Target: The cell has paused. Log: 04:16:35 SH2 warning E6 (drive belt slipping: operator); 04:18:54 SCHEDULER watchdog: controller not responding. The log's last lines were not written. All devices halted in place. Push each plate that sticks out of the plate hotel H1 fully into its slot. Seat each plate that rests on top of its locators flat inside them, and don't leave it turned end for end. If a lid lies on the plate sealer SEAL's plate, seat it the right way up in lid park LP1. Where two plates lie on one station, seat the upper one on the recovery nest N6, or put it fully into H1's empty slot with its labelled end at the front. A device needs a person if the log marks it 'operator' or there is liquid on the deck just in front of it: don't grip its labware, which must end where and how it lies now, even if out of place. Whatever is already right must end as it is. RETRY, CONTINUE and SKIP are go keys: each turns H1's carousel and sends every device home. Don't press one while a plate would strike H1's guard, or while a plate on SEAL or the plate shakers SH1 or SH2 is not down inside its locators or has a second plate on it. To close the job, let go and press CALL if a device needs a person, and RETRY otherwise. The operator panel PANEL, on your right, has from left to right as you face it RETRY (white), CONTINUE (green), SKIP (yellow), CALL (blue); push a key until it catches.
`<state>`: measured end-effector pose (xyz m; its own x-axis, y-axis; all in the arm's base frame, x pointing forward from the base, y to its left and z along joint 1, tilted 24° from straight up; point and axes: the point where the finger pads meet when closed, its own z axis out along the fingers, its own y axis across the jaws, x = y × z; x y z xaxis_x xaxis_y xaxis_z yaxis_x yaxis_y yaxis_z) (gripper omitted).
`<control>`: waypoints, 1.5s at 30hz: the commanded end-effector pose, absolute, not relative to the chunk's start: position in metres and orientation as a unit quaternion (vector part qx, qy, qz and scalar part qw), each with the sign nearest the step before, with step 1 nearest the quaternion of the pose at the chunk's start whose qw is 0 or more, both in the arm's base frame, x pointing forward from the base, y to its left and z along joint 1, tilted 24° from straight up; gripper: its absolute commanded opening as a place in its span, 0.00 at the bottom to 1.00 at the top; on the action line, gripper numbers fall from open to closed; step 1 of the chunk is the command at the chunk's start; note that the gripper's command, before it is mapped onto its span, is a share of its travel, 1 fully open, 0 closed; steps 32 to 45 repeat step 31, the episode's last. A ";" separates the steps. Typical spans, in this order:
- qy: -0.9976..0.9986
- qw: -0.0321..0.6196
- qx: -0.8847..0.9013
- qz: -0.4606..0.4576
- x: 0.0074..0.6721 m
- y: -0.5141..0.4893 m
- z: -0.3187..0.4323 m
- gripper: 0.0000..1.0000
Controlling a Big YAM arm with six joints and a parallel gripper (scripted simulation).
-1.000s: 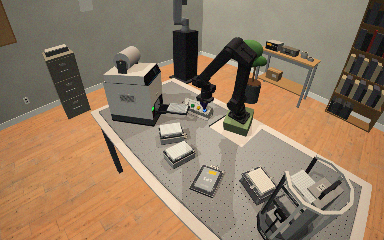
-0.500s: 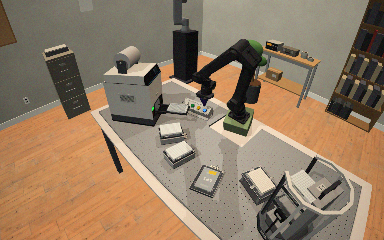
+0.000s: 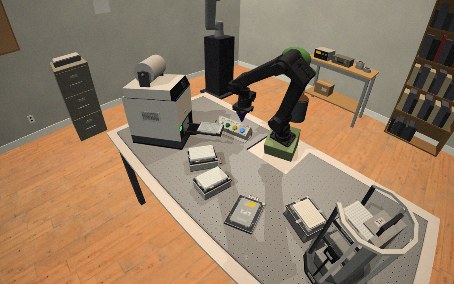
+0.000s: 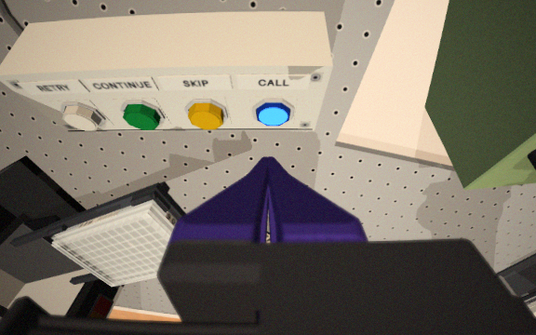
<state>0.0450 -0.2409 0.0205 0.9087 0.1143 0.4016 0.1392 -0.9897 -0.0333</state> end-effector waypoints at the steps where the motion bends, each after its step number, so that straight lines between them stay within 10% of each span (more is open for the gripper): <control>1: -0.070 0.013 -0.977 -0.201 0.037 -0.261 0.038 0.00; 45: -0.070 0.024 -0.977 -0.202 0.034 -0.252 0.048 0.00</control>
